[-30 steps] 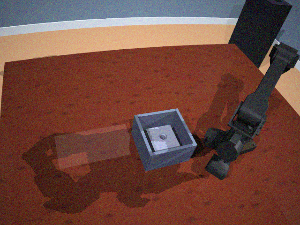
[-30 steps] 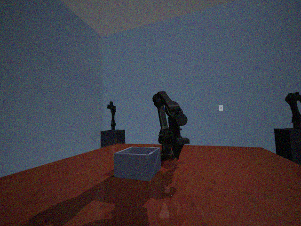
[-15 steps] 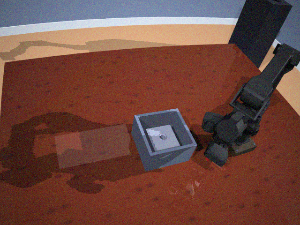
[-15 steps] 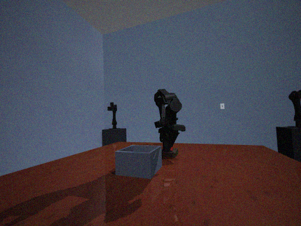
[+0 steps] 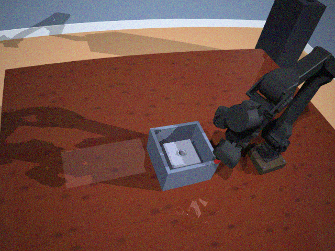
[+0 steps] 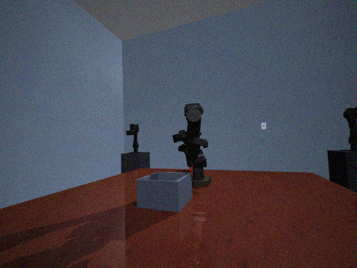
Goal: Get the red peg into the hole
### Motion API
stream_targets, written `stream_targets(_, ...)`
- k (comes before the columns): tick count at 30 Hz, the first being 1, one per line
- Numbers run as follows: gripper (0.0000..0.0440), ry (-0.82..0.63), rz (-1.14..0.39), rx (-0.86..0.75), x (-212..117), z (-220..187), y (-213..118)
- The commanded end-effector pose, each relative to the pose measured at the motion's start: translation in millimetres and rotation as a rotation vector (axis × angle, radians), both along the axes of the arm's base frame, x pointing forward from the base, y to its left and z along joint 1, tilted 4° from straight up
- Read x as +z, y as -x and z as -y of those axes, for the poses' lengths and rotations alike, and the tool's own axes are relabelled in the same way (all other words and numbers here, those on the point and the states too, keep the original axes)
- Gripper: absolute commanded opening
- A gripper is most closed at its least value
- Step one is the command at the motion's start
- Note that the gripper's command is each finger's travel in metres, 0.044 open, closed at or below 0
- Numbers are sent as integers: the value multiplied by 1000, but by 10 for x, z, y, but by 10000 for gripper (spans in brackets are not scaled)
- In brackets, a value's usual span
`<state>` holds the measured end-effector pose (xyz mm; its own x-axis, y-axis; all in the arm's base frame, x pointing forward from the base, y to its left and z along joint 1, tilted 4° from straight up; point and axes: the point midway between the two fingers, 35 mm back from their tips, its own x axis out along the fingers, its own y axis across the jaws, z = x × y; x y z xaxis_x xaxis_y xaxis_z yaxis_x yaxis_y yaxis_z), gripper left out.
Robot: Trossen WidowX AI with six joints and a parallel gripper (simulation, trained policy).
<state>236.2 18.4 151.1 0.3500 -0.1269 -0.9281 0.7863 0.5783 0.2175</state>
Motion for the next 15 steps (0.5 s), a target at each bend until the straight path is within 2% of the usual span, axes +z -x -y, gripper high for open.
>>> stream_targets(1, 0, 14, 18, -20, 57, 129, -102)
stream_targets(15, 0, 25, 43, -108, 3, 533, -386)
